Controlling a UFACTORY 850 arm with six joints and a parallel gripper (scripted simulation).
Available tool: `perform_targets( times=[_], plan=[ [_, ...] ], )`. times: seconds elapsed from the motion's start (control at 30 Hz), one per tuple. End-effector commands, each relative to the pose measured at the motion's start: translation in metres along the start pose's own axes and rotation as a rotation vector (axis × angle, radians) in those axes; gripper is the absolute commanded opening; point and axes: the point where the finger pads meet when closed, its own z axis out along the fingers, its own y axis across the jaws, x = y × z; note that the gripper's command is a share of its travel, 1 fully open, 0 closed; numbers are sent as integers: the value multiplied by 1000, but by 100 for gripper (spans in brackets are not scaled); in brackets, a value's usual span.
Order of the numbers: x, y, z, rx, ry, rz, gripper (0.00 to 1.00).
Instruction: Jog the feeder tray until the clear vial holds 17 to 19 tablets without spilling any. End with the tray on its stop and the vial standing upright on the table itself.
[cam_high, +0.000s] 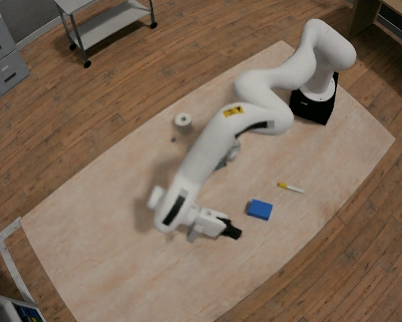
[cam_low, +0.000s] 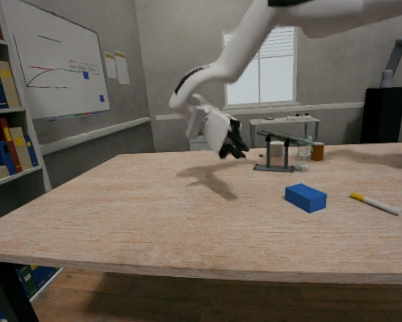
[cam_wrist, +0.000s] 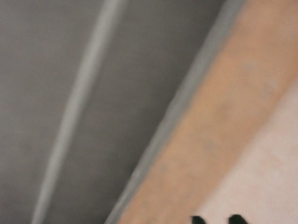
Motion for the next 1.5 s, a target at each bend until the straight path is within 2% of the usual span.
perform_targets(
  times=[0.0,0.1,0.13,0.17,0.2,0.27,0.3,0.37,0.4,0.47,0.5,0.53,0.57,0.6,0.67,0.7,0.73,0.77,0.83,0.87,0.9,0.93,0.97,1.07,1.17,1.47],
  plan=[
    [-12,9,-40,-210,-1,182,0],
    [-12,9,-40,-212,-1,183,0],
    [-23,11,-64,-300,1,268,0],
    [-23,11,-64,-300,1,268,0],
    [-36,11,-89,-372,6,336,0],
    [-36,11,-89,-393,9,354,0],
    [-52,9,-116,-463,18,420,0],
    [-52,9,-116,-487,22,438,0],
    [-69,5,-142,-571,38,511,0],
    [-69,5,-142,-582,41,519,0],
    [-88,-1,-169,-674,64,593,0],
    [-88,-1,-169,-675,65,594,0],
    [-107,-8,-194,-741,87,644,0],
    [-107,-8,-194,-765,94,661,0],
    [-107,-8,-194,-765,94,661,0],
    [-125,-17,-217,-848,126,720,0],
    [-125,-17,-217,-848,126,720,0],
    [-143,-27,-237,-925,160,771,0],
    [-143,-27,-237,-925,160,771,0],
    [-160,-37,-255,-993,195,812,0],
    [-160,-37,-255,-993,195,812,0],
    [-174,-47,-270,-1051,228,846,0],
    [-174,-47,-270,-1051,228,846,0],
    [-205,-69,-300,-1171,308,906,0],
    [-217,-79,-310,-1214,341,925,0],
    [-217,-80,-311,-1218,344,926,0]
  ],
)
